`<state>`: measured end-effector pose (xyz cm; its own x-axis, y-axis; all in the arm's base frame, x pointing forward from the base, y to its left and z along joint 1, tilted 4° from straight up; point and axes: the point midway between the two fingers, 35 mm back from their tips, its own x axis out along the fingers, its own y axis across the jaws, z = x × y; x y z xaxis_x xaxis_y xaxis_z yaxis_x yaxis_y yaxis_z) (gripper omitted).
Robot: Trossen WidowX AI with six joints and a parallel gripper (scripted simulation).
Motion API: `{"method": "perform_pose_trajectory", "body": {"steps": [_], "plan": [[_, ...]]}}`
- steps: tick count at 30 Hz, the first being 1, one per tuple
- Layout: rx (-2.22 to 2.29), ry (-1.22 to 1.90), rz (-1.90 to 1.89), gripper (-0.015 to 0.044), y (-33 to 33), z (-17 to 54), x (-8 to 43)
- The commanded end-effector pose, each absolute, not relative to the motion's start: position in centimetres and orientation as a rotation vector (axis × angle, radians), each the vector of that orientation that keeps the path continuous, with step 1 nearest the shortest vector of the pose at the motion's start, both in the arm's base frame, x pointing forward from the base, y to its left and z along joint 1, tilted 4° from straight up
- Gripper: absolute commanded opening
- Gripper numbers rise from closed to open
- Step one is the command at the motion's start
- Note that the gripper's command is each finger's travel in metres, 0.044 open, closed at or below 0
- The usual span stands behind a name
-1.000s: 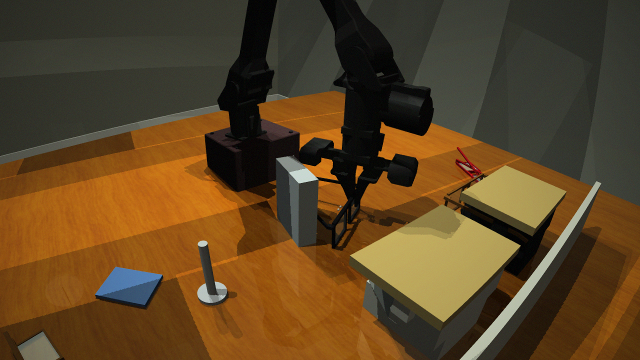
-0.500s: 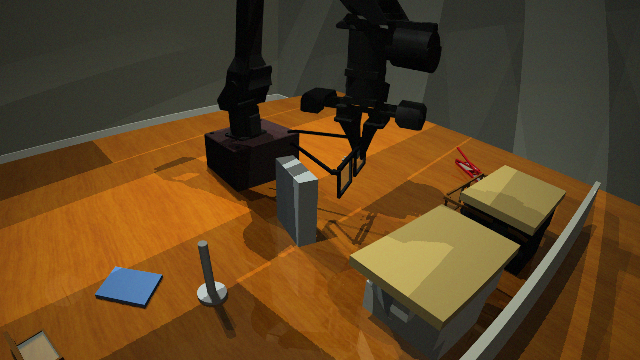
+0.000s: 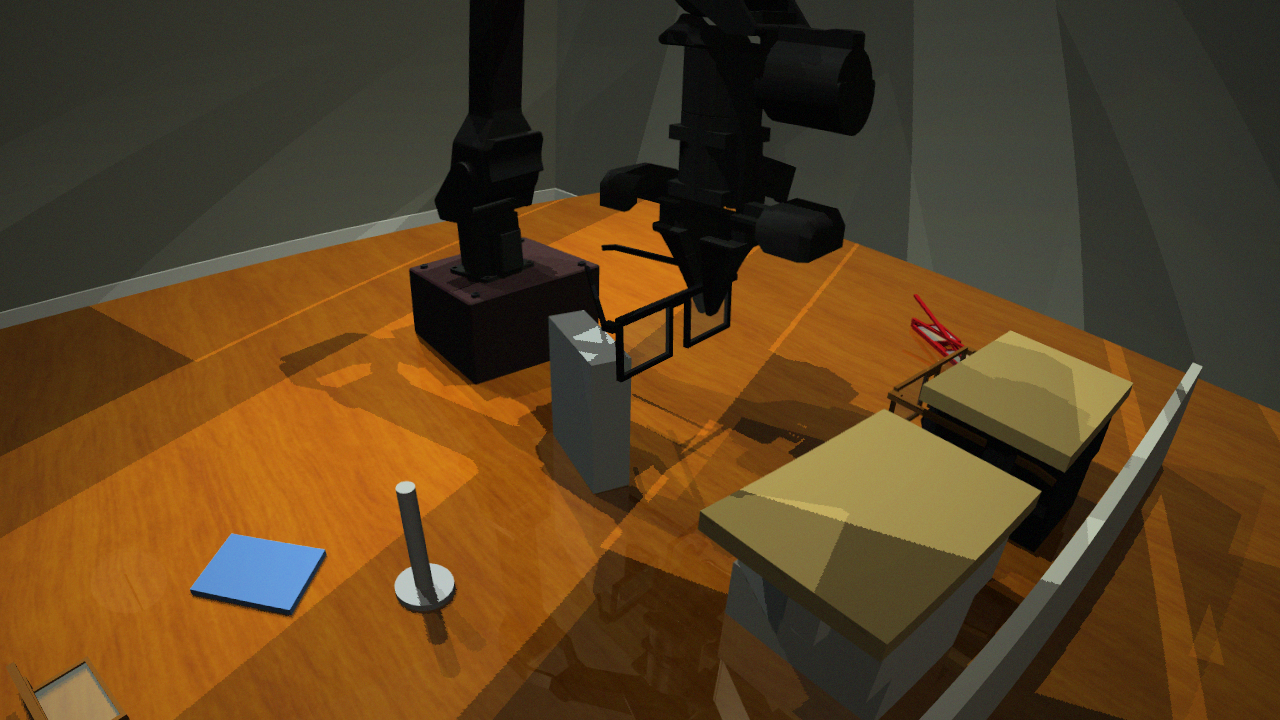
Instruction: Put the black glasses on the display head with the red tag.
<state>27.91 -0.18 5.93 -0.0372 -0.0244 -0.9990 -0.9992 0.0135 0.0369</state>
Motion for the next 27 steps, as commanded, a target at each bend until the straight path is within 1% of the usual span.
{"method": "perform_pose_trajectory", "body": {"steps": [1, 14, 27], "plan": [[-1.077, 1.339, 1.076, 0.0000, -1.2, 6.1, 28.1], [-0.654, 1.518, 0.628, 0.0000, -4.5, 6.3, 28.2], [-0.220, 1.597, 0.172, 0.0000, -7.9, 6.5, 27.8]]}}
